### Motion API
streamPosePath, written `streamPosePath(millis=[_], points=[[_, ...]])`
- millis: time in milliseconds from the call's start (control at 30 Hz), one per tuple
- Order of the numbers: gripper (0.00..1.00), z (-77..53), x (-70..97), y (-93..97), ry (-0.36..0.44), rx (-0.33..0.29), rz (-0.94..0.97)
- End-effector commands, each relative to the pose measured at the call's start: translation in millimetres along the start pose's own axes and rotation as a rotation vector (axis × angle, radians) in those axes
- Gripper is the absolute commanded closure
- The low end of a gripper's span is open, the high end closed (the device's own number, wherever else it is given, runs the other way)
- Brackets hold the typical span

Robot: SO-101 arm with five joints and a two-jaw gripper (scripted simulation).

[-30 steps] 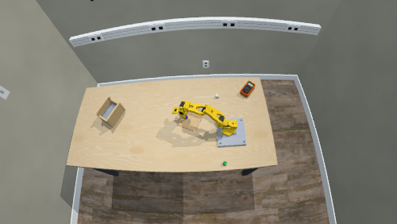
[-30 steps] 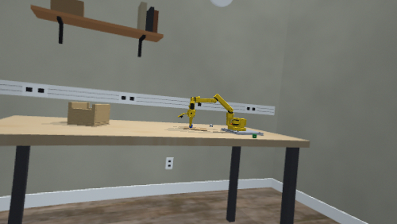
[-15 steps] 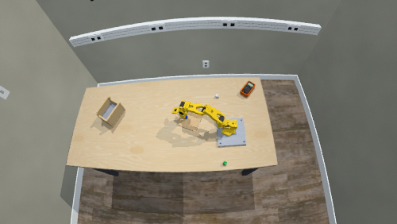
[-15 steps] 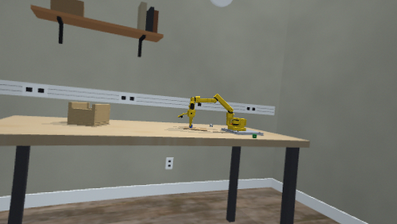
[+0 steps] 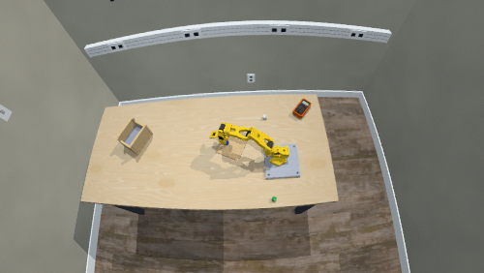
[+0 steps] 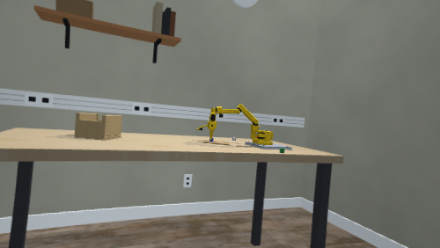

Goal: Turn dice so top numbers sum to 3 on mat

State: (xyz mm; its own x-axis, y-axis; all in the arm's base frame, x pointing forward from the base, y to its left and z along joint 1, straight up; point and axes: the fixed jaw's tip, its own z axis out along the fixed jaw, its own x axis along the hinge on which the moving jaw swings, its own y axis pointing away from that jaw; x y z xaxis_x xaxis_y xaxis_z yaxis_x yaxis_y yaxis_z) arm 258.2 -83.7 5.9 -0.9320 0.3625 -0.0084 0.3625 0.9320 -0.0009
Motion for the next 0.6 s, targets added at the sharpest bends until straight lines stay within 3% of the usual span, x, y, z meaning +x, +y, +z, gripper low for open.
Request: streamPosePath(millis=[0,567], points=[[0.89,6.5,4.0,-1.6,0.027,0.000,0.002],[0.76,6.5,4.0,-1.6,0.027,0.000,0.002]])
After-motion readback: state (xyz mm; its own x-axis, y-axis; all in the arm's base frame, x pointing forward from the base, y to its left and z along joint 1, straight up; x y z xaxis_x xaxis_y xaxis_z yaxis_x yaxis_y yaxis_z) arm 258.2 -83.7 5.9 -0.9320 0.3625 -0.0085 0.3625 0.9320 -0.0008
